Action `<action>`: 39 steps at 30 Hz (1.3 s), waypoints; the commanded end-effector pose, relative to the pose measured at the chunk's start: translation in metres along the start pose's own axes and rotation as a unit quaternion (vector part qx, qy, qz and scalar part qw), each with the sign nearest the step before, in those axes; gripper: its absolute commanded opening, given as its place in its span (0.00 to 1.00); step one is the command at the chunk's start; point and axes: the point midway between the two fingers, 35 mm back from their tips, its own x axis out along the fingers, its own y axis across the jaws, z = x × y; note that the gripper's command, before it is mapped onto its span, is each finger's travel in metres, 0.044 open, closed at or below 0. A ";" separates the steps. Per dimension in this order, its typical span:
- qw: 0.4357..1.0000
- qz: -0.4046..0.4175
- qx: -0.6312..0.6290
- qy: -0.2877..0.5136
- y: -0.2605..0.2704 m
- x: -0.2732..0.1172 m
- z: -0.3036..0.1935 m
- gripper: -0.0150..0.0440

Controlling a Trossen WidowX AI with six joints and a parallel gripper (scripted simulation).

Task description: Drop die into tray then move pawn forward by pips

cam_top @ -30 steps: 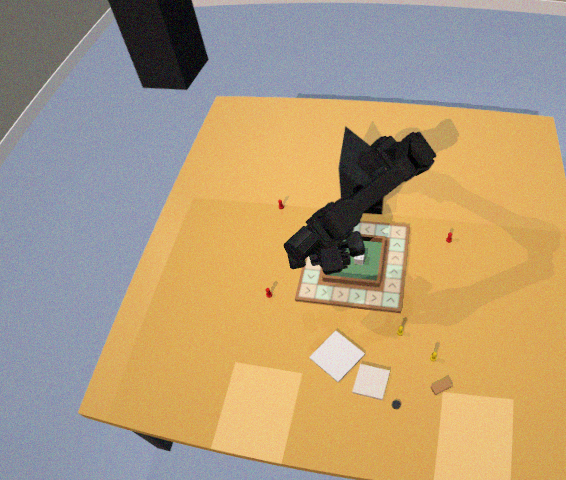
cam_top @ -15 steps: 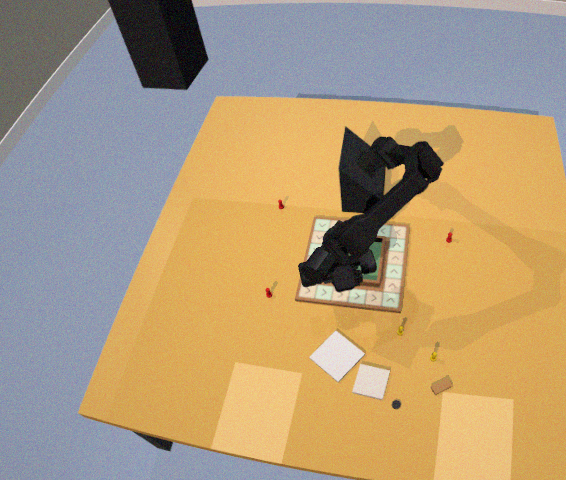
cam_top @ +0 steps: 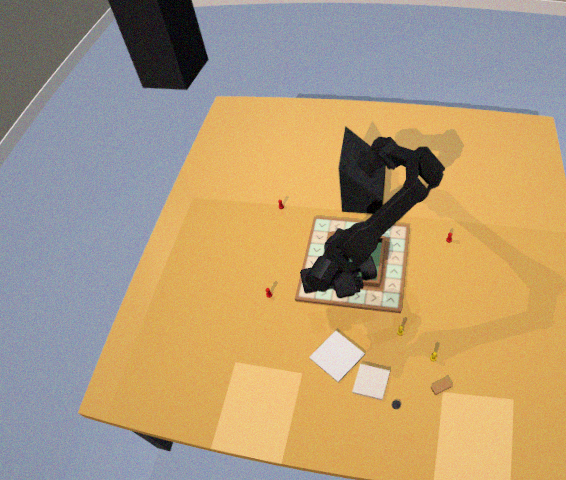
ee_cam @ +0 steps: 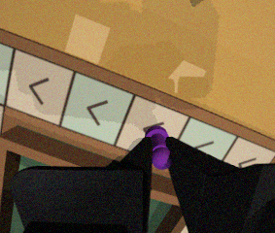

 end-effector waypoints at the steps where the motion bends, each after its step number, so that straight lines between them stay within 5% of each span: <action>1: 1.000 0.004 0.002 0.001 0.002 0.008 -0.001 0.25; 7: 1.000 0.004 0.002 0.001 0.002 0.016 -0.001 0.25; 17: 1.000 0.000 0.000 0.000 0.000 0.007 0.000 0.70; 24: 1.000 0.003 0.002 0.001 -0.001 -0.040 0.000 1.00; 28: 1.000 0.001 0.012 0.002 0.001 -0.048 -0.009 1.00; 39: 0.987 -0.006 0.162 0.007 0.072 -0.122 -0.156 1.00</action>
